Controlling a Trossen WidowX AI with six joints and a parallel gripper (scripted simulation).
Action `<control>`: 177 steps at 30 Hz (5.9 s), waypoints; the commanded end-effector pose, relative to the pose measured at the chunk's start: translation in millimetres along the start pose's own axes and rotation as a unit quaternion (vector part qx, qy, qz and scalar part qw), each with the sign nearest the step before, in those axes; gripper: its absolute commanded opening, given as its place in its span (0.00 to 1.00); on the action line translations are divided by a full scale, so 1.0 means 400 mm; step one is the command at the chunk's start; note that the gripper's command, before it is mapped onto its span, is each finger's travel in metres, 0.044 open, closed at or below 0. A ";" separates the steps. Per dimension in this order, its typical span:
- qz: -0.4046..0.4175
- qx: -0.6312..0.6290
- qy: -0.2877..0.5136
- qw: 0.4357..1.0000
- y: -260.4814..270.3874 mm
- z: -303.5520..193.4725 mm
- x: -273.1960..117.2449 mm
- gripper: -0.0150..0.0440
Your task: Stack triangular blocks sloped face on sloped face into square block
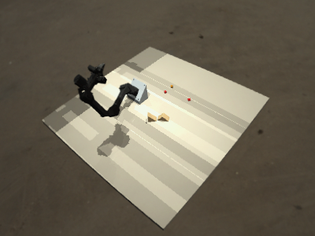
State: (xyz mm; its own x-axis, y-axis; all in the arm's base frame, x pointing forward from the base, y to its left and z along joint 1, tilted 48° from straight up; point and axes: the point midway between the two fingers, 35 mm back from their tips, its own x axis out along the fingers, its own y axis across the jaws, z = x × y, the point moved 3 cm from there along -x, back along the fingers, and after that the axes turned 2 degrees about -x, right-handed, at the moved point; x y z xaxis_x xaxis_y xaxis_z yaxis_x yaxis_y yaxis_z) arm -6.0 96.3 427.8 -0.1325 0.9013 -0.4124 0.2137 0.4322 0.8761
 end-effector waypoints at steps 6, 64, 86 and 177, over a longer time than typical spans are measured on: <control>-0.065 -0.037 -0.222 0.972 0.027 0.060 0.193 0.25; -0.659 0.242 -0.516 0.491 -0.659 1.067 -0.011 0.25; -0.660 0.241 -0.517 0.490 -0.738 1.080 -0.048 0.25; 0.114 0.509 -0.711 0.472 -0.806 0.764 0.182 1.00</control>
State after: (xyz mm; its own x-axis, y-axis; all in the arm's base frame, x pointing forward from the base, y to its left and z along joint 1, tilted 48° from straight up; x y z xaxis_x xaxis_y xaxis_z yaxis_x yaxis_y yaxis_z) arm 207.2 32.2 45.9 0.6420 -0.2769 -0.7150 0.5051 -0.5489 0.6661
